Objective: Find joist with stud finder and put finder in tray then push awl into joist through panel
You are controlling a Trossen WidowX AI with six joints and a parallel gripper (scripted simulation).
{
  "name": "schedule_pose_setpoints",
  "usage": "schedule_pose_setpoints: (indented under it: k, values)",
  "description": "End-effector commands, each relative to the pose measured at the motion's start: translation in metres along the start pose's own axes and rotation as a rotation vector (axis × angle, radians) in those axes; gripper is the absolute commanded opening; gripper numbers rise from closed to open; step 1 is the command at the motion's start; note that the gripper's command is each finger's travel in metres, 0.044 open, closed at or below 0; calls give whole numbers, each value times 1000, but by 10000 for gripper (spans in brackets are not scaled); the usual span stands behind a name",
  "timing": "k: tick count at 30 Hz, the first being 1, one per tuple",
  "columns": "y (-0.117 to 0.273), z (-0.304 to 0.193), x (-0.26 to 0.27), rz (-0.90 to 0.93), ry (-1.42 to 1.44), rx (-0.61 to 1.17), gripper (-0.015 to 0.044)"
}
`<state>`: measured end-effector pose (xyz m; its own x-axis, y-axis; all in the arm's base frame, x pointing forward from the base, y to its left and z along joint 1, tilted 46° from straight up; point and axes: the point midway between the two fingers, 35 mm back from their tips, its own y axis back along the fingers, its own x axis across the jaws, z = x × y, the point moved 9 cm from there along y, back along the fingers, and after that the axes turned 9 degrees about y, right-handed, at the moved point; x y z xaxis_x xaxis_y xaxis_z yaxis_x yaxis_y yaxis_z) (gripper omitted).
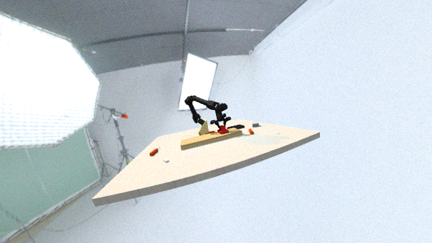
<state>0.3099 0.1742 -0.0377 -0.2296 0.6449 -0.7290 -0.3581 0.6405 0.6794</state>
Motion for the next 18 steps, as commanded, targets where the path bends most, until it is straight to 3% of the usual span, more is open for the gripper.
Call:
schedule_pose_setpoints:
  k: [1,18]
  values:
    - [-1,1,9,3,0,3,0]
    - [0,5,37,4,-1,2,0]
